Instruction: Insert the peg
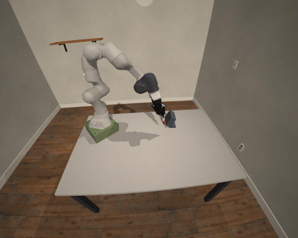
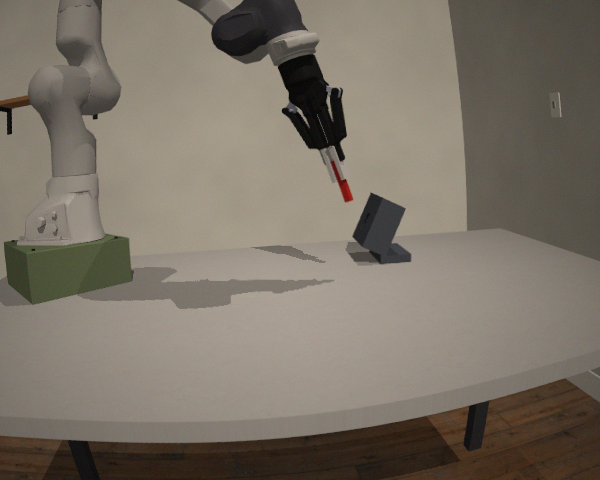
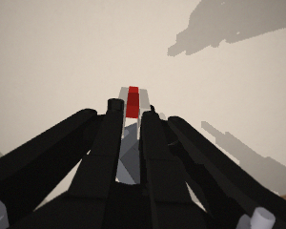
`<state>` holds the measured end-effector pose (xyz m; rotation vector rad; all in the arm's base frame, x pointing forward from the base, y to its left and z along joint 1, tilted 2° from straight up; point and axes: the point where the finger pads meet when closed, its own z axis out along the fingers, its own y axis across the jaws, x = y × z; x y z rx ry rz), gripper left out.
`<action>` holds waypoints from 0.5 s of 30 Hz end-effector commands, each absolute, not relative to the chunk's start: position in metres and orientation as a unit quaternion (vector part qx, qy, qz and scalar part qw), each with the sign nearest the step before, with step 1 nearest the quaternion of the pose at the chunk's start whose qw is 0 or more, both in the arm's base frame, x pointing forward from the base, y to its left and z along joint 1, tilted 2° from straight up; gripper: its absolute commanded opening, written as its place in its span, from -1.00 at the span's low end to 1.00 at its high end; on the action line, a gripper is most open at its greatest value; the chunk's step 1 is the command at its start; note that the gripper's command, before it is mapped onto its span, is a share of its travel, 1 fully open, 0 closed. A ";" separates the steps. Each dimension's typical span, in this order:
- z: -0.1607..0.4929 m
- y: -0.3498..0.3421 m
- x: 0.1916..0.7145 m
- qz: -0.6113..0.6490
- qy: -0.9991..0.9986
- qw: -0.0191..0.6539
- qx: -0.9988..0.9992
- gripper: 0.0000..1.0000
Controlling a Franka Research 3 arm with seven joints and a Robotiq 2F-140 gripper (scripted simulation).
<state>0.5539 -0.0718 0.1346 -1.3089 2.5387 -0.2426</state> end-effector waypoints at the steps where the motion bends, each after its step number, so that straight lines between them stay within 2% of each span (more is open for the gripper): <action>1: 0.143 -0.069 0.562 -0.096 0.865 0.151 -0.468 -1.00; 15: 0.178 -0.057 0.582 -0.137 0.839 0.187 -0.493 -1.00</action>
